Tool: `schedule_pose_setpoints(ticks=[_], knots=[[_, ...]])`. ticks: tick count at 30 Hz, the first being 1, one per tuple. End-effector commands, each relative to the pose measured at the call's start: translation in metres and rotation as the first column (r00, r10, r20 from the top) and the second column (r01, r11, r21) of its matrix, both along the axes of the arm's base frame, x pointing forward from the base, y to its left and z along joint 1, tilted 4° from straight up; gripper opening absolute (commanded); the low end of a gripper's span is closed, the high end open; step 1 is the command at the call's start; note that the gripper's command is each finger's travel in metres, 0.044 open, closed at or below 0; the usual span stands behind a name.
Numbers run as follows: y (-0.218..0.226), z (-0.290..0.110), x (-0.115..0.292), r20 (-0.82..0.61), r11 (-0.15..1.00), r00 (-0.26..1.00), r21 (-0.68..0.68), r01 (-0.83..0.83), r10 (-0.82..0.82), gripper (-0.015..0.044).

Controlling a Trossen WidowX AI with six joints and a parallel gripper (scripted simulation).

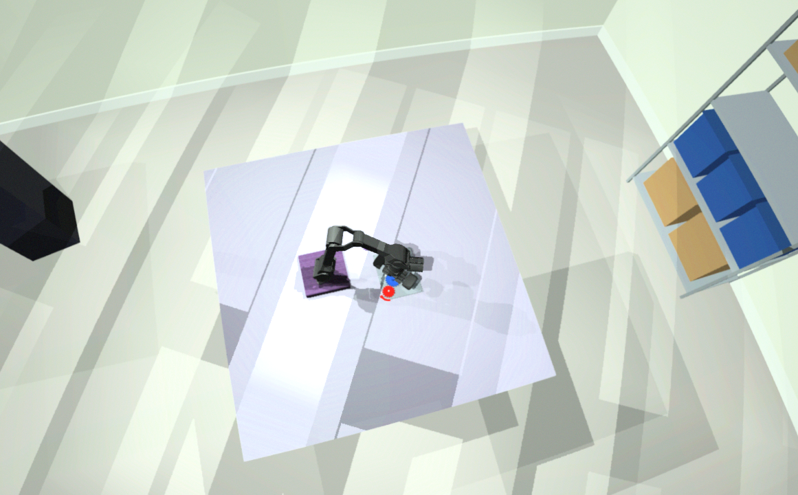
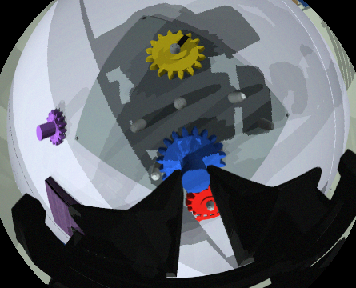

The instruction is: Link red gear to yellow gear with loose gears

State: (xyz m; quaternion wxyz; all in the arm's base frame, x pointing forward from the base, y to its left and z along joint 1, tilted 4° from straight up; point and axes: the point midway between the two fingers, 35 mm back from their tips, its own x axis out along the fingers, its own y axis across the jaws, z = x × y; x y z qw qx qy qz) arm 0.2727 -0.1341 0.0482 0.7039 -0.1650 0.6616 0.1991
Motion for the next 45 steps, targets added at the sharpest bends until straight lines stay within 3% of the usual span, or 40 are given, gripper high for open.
schedule_pose_setpoints(ticks=[1, 11, 28, 38, 43, 45], knots=[[0.0009, -0.0012, -0.002, 0.003, 0.997, 0.997, -0.004, -0.071, 0.071, 0.0], [-0.0022, -0.0009, -0.0014, 0.002, 0.998, 0.998, -0.004, -0.062, 0.062, 0.0], [-0.001, -0.0023, -0.0027, -0.015, 0.978, 0.978, 0.007, 0.208, -0.208, 0.0], [-0.0015, -0.0025, 0.0002, -0.011, 0.988, 0.988, 0.005, 0.152, -0.152, 0.0], [-0.0016, -0.0004, -0.0011, -0.008, 0.994, 0.994, 0.003, 0.107, -0.107, 0.0131], [-0.0017, 0.0012, -0.0021, -0.006, 0.997, 0.997, 0.002, 0.074, -0.074, 0.014]])
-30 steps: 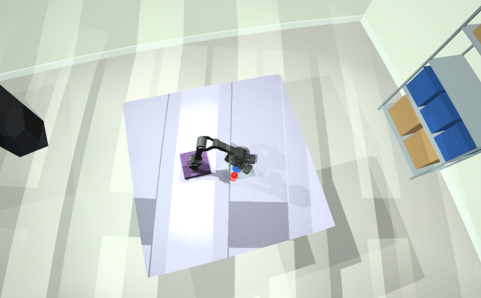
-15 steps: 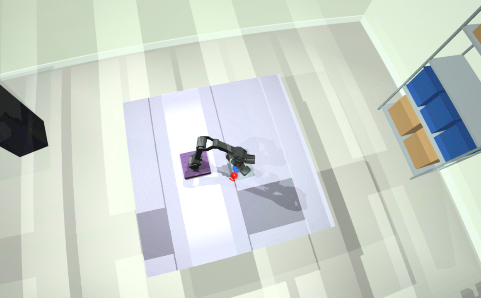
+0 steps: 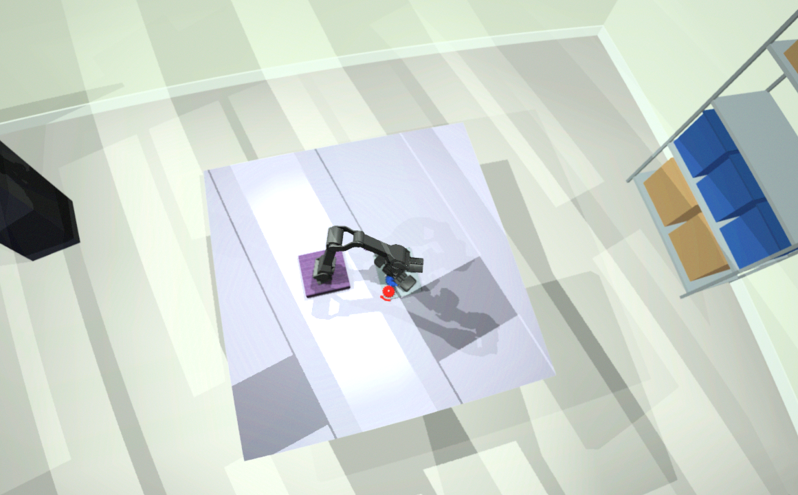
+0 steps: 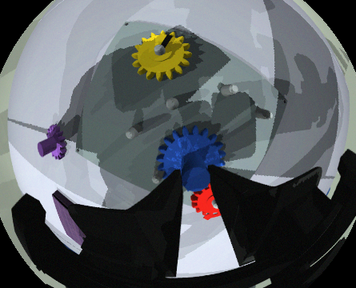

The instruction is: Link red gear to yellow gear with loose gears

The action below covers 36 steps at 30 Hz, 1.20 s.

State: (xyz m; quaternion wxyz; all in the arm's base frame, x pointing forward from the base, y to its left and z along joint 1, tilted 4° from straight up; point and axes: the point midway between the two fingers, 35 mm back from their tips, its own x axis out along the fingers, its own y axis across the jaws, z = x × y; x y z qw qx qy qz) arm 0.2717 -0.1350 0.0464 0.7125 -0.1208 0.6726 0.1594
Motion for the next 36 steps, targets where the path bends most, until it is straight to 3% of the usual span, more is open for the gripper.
schedule_pose_setpoints(ticks=[1, 13, 16, 24, 29, 36], knots=[[-0.001, 0.003, -0.001, 0.003, 0.998, 0.998, -0.007, -0.059, 0.059, 0.014], [-0.004, 0.049, -0.003, 0.003, 0.998, 0.998, -0.007, -0.063, 0.063, 0.014], [0.018, 0.041, 0.001, 0.002, 1.0, 1.0, -0.002, -0.03, 0.03, 0.0219], [0.13, 0.048, -0.005, -0.009, 0.993, 0.993, 0.009, 0.114, -0.114, 0.0429], [0.186, 0.05, -0.028, -0.018, 0.98, 0.98, 0.019, 0.196, -0.196, 0.044], [0.193, 0.05, -0.036, -0.02, 0.978, 0.978, 0.021, 0.21, -0.209, 0.044]])
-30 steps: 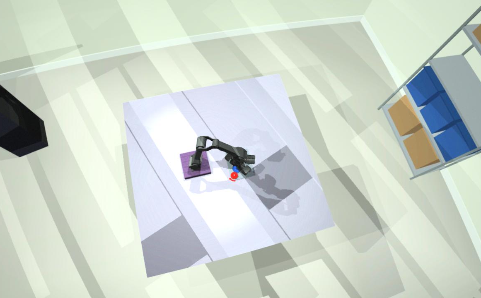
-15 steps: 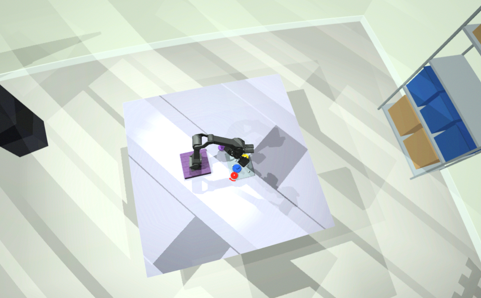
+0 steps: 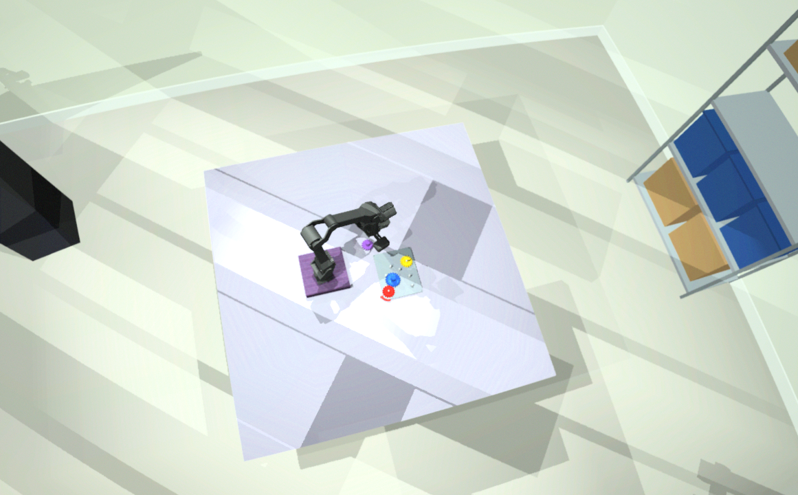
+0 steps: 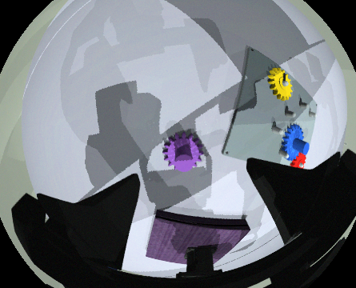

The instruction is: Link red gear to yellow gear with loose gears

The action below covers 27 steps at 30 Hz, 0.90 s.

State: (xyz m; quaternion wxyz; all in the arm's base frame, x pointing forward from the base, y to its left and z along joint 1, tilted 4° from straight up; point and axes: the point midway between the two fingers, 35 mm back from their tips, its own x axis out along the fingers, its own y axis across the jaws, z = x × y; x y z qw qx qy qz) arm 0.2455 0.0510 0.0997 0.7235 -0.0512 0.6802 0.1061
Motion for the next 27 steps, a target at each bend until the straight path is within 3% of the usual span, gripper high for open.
schedule_pose_setpoints(ticks=[1, 27], knots=[[0.007, -0.003, -0.01, -0.013, 0.999, 0.999, -0.004, 0.036, -0.036, 0.044], [0.008, -0.038, -0.009, -0.013, 0.999, 0.999, -0.004, 0.036, -0.036, 0.044]])
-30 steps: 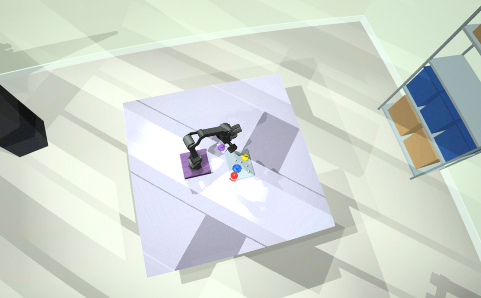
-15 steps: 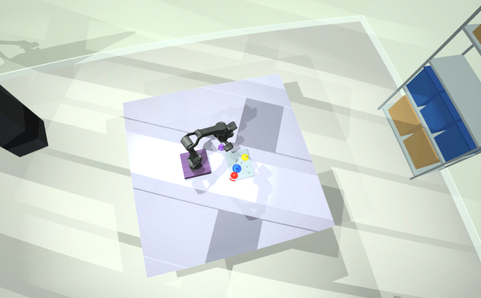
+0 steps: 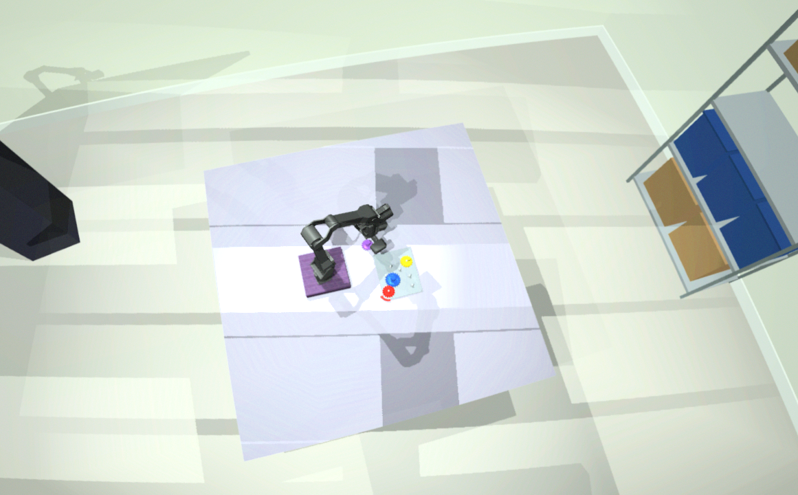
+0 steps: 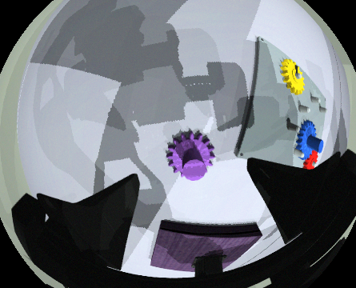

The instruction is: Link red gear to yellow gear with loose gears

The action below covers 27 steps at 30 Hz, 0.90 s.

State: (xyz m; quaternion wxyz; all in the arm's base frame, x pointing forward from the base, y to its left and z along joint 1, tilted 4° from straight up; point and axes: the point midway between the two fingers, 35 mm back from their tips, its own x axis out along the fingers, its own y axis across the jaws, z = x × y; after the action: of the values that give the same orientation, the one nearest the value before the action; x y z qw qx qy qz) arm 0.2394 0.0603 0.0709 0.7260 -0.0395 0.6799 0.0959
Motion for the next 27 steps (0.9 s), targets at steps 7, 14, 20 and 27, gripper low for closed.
schedule_pose_setpoints(ticks=[7, 14, 20, 27], knots=[[0.0, -0.021, -0.003, -0.016, 1.0, 1.0, -0.007, 0.005, -0.005, 0.044], [0.0, -0.025, -0.003, -0.016, 1.0, 1.0, -0.007, 0.005, -0.005, 0.044], [0.0, -0.025, -0.003, -0.016, 1.0, 1.0, -0.007, 0.005, -0.005, 0.044], [0.0, -0.025, -0.003, -0.016, 1.0, 1.0, -0.007, 0.005, -0.005, 0.0414]])
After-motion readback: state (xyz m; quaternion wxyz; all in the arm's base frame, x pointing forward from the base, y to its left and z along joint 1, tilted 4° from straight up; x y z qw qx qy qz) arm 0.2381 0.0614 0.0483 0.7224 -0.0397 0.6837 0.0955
